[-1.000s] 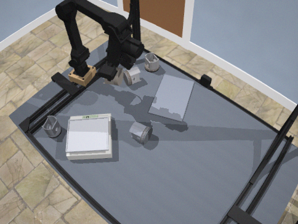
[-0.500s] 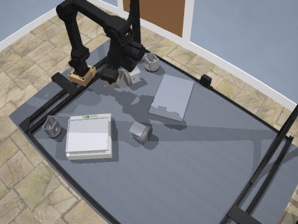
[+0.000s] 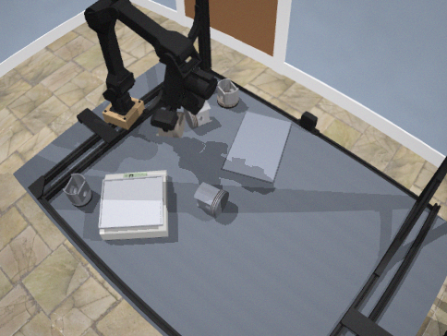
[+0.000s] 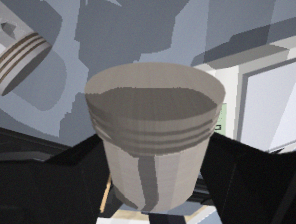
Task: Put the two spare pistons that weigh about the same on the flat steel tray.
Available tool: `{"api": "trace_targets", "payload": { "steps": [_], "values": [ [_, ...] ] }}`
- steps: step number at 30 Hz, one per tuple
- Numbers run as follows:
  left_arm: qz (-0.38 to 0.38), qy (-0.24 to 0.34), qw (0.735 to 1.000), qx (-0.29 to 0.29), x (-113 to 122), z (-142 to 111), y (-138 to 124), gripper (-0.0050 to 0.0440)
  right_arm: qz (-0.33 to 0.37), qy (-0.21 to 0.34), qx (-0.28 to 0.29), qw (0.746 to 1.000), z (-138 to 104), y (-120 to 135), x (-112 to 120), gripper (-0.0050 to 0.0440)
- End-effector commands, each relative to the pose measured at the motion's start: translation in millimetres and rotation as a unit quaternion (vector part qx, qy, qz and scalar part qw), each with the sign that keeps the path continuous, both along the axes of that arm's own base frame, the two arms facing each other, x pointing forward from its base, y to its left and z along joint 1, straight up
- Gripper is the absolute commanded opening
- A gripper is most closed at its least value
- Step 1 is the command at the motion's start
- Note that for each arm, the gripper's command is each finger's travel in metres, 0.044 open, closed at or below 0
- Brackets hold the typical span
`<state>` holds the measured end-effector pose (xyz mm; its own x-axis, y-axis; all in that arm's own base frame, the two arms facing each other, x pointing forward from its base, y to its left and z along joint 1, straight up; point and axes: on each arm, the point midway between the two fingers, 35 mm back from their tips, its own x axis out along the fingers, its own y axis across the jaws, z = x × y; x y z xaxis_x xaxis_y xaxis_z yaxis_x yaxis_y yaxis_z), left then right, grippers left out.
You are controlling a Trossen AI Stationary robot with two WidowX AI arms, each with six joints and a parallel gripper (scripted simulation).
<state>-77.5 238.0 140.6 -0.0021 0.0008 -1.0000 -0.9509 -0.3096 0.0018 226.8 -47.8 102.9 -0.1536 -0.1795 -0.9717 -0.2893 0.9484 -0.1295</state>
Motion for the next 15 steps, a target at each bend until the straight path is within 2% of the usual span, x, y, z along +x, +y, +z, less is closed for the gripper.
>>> {"api": "trace_targets", "payload": {
  "steps": [1,15],
  "values": [
    [-0.001,-0.001,1.0,0.0,0.3,-0.1,-0.2,0.044,0.002,0.001,-0.002,1.0,-4.4,-1.1,-0.7,0.0158],
    [-0.001,-0.001,1.0,0.0,0.3,-0.1,-0.2,0.044,0.002,0.001,-0.002,1.0,-27.6,-3.1,-2.4,0.0158]
  ]
}}
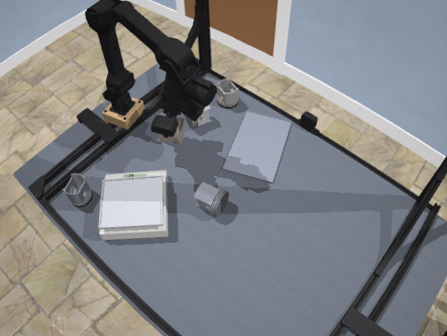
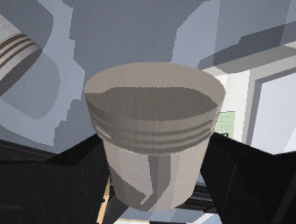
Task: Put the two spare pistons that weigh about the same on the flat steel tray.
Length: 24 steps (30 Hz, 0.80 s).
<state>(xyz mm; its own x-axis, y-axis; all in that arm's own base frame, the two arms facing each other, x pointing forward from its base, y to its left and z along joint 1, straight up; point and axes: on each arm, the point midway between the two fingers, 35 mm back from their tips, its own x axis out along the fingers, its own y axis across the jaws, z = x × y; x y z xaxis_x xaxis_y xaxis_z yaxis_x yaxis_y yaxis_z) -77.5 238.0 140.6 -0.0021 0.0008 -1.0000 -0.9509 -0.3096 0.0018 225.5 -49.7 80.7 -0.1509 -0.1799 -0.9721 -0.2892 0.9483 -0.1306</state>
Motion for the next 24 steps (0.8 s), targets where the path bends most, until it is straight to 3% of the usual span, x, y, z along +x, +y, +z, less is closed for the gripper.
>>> {"api": "trace_targets", "payload": {
  "steps": [1,24],
  "values": [
    [-0.001,-0.001,1.0,0.0,0.3,-0.1,-0.2,0.044,0.002,0.003,-0.002,1.0,-5.4,-1.1,-1.2,0.0158],
    [-0.001,-0.001,1.0,0.0,0.3,-0.1,-0.2,0.044,0.002,0.003,-0.002,1.0,-38.5,-3.9,-3.7,0.0158]
  ]
}}
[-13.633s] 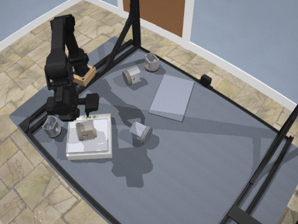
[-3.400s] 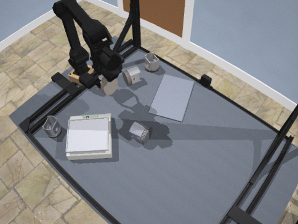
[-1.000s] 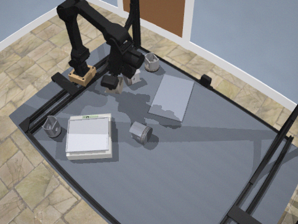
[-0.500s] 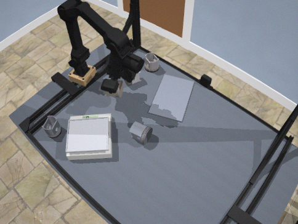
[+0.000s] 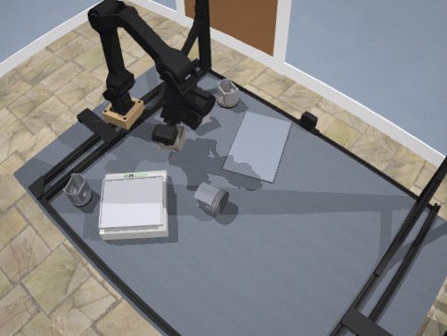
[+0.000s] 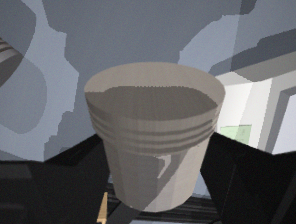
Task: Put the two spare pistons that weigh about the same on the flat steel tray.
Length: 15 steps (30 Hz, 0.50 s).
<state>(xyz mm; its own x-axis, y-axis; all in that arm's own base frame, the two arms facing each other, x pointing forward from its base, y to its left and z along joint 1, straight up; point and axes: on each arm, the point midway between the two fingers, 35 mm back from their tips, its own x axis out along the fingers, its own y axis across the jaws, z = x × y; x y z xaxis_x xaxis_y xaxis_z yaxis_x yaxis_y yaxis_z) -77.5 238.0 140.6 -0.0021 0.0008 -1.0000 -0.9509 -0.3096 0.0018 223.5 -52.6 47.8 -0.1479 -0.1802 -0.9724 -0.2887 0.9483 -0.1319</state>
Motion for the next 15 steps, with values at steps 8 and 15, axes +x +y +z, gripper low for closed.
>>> {"api": "trace_targets", "payload": {
  "steps": [8,15],
  "values": [
    [-0.001,-0.001,1.0,0.0,0.3,-0.1,-0.2,0.044,0.002,0.004,-0.001,1.0,-18.8,-2.1,-2.7,0.0158],
    [-0.001,-0.001,1.0,0.0,0.3,-0.1,-0.2,0.044,0.002,0.004,-0.001,1.0,-27.1,-2.8,-3.3,0.0158]
  ]
}}
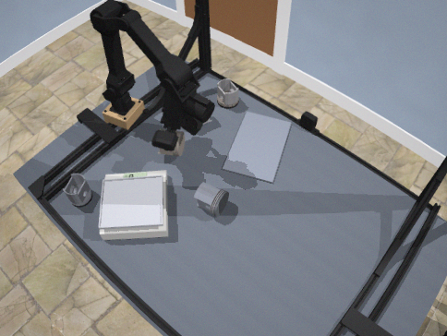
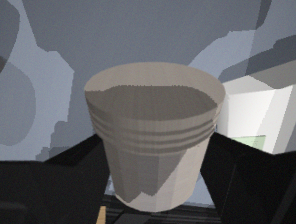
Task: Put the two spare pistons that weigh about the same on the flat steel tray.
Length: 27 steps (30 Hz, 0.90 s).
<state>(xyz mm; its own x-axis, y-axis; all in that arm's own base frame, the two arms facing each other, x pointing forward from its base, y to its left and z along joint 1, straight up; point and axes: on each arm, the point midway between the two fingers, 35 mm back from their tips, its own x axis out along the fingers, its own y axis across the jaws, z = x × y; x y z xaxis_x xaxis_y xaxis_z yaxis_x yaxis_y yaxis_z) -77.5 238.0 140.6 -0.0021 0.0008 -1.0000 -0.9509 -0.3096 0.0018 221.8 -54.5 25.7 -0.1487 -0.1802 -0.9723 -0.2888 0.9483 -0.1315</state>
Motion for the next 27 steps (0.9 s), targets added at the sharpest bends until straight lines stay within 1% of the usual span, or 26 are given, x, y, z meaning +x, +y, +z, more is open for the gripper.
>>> {"api": "trace_targets", "payload": {
  "steps": [1,8,14,15,27],
  "values": [
    [-0.001,-0.001,1.0,0.0,0.3,-0.1,-0.2,0.044,0.002,0.004,-0.001,1.0,-6.6,-1.1,-1.7,0.0158],
    [-0.001,-0.001,1.0,0.0,0.3,-0.1,-0.2,0.044,0.002,0.004,-0.001,1.0,-17.7,-2.1,-2.5,0.0158],
    [-0.001,-0.001,1.0,0.0,0.3,-0.1,-0.2,0.044,0.002,0.004,-0.001,1.0,-18.1,-2.1,-2.5,0.0158],
    [-0.001,-0.001,1.0,0.0,0.3,-0.1,-0.2,0.044,0.002,0.004,-0.001,1.0,-17.7,-2.1,-2.5,0.0378],
    [-0.001,-0.001,1.0,0.0,0.3,-0.1,-0.2,0.044,0.002,0.004,-0.001,1.0,-17.7,-2.1,-2.5,0.0378]
  ]
}}
